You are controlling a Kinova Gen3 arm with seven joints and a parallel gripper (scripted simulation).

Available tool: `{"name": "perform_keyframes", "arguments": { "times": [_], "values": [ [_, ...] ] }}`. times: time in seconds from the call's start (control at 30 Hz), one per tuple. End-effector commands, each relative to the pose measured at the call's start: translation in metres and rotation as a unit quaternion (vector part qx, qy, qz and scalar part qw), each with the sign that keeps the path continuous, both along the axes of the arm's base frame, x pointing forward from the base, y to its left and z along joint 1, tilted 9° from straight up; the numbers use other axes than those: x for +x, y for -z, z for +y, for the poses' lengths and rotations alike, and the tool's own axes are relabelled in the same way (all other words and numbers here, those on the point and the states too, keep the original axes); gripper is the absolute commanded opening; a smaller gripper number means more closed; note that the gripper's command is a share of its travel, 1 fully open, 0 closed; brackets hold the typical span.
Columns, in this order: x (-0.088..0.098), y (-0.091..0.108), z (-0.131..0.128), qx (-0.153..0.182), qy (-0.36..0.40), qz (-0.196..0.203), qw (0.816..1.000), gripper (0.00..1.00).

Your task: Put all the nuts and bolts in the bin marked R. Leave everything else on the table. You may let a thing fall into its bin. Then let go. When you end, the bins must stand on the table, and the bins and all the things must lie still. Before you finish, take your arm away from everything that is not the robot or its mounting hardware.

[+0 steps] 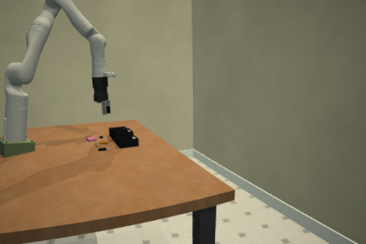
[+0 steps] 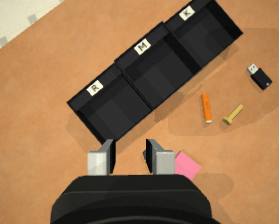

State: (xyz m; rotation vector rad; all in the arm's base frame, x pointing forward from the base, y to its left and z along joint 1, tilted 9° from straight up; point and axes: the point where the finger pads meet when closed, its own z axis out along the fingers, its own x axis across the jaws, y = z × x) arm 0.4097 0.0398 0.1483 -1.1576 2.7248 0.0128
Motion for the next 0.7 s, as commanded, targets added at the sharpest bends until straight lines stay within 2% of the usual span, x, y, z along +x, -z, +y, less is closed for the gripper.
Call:
{"name": "perform_keyframes", "arguments": {
  "times": [0.0,0.1,0.2,0.27,0.47,0.5,0.67],
  "values": [
    [-0.017,0.029,0.002,-0.001,0.048,0.016,0.999,0.64],
    [-0.027,0.051,0.004,0.01,0.122,0.021,0.992,0.64],
    [-0.028,0.051,0.004,0.021,0.195,0.026,0.98,0.64],
    [-0.028,0.051,0.004,0.021,0.195,0.026,0.98,0.64],
    [-0.027,0.051,0.004,0.043,0.337,0.036,0.94,0.64],
    [-0.028,0.051,0.004,0.046,0.353,0.037,0.934,0.64],
    [-0.028,0.051,0.005,0.046,0.353,0.037,0.934,0.64]
  ]
}}
